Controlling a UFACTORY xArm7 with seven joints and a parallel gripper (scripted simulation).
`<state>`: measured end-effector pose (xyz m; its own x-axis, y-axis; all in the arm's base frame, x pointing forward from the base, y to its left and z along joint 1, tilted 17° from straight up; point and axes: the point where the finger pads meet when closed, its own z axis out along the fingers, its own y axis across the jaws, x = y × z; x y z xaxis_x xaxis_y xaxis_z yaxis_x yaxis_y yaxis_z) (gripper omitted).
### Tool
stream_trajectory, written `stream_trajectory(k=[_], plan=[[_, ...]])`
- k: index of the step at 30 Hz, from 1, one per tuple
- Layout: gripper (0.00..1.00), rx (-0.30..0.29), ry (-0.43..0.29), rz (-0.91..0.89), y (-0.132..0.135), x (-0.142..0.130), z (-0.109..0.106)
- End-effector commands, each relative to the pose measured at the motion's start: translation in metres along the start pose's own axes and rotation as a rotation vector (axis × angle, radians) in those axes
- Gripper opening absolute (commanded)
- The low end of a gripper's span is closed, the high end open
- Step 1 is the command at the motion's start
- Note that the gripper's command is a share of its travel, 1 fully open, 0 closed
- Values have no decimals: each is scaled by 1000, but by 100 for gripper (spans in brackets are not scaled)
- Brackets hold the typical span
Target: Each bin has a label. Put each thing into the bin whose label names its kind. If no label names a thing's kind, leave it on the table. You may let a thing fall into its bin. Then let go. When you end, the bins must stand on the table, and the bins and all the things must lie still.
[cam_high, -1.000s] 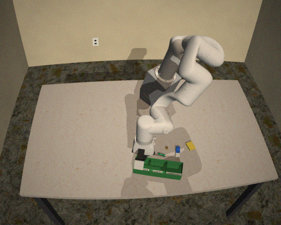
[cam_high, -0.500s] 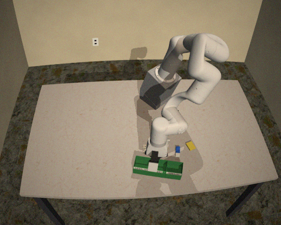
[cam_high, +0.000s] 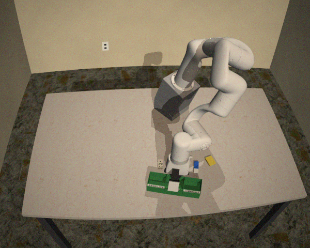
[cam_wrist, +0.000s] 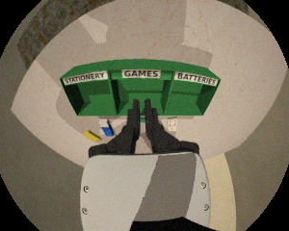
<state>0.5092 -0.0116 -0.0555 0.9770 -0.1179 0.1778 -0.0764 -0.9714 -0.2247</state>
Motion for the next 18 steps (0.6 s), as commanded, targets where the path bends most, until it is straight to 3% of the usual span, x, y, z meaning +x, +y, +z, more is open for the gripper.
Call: stream_trajectory(k=[1,18], plan=[[7,0,5,0,0,2,4],[7,0,5,-1,0,2,44]])
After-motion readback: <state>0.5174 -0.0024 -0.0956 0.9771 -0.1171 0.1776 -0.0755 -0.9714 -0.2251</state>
